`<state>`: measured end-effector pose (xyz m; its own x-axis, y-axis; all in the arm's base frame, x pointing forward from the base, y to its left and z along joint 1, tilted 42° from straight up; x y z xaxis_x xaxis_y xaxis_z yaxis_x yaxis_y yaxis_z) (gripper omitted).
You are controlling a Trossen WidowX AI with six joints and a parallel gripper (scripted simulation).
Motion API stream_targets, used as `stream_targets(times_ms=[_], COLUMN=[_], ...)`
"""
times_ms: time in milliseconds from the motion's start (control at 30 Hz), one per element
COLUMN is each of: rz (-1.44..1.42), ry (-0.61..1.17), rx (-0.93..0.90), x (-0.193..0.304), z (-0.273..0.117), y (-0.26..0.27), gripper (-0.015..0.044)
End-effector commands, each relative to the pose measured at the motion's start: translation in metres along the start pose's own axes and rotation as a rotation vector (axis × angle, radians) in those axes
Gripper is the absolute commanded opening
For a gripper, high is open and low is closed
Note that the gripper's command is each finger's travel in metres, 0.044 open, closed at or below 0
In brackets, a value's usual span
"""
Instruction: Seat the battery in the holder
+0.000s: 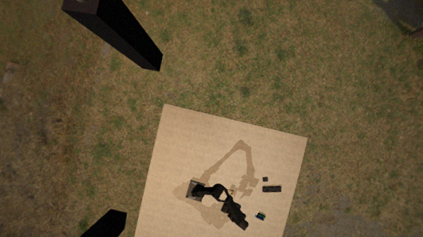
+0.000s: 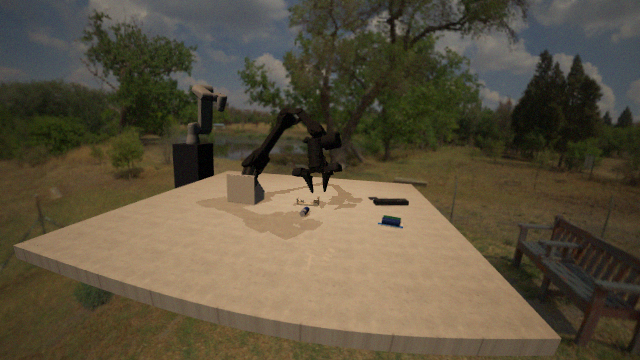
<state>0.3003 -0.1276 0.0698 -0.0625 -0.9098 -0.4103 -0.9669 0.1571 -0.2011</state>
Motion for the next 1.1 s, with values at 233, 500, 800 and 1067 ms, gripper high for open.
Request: stream_targets(times_ms=[233,500,800,1067], rz=[-0.126,-0.126,-0.127,-0.127], ry=[-0.301,-0.301,-0.301,-0.302], rx=[-0.144,-0.144,-0.144,-0.144], x=[0.048,0.046,0.042,0.038], z=[0.035,0.040,0.054,0.067], y=[0.034,0.034,0.036,0.038], gripper=[0.0232,0.0232,0.0232,0.0232])
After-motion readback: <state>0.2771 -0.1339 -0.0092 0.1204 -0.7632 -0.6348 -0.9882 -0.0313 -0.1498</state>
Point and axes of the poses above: the point midway between the two fingers, 35 mm back from their tips, its own z axis out along the fingers, its own y axis across the jaws, x = y × z, the point moved 8 cm from there along -z, back along the fingers, and after that the axes turned 13 degrees about -z, right-handed, at the moved point
